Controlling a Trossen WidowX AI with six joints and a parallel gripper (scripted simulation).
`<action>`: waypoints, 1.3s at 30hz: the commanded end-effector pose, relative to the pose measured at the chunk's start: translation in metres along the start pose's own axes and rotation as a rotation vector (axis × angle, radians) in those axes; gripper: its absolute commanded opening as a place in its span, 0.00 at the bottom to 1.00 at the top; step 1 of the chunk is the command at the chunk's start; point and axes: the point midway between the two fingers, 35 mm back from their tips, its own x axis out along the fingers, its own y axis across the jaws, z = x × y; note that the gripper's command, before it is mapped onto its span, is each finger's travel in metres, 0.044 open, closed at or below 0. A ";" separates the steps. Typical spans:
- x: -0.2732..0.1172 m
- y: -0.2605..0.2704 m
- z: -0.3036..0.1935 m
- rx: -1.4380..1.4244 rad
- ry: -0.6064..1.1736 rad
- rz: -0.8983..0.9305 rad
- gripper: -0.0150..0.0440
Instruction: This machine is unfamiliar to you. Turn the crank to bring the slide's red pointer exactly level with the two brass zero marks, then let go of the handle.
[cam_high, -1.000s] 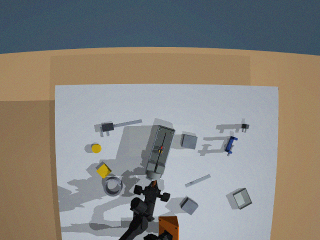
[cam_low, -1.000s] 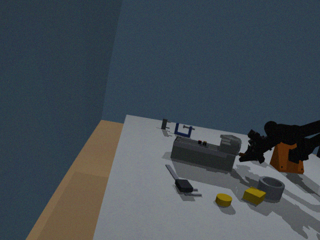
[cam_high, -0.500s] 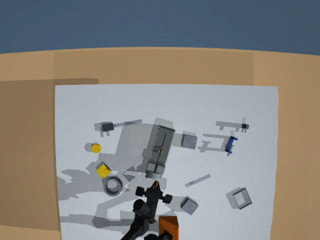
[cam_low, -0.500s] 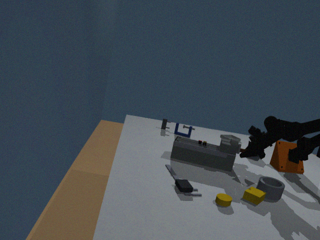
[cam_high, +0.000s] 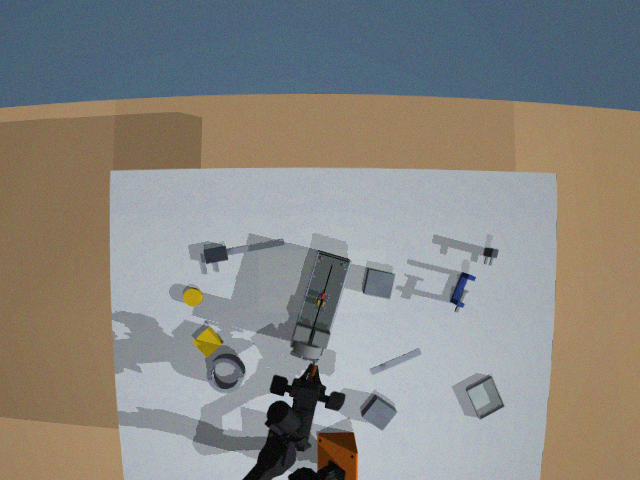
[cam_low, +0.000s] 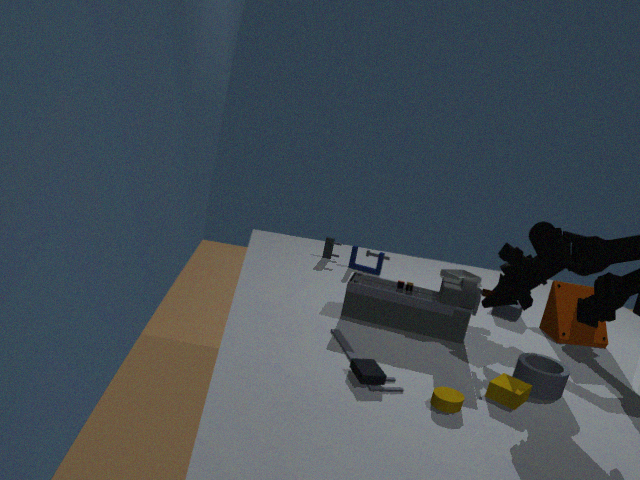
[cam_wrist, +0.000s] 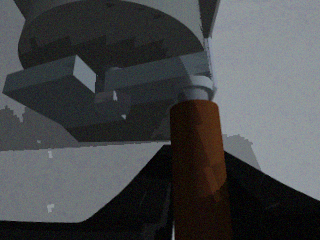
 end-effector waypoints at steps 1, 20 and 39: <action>-0.006 0.002 0.006 0.004 -0.008 0.001 0.25; -0.015 0.017 0.014 0.004 -0.008 0.001 0.25; -0.017 0.025 0.016 0.004 -0.008 0.001 0.25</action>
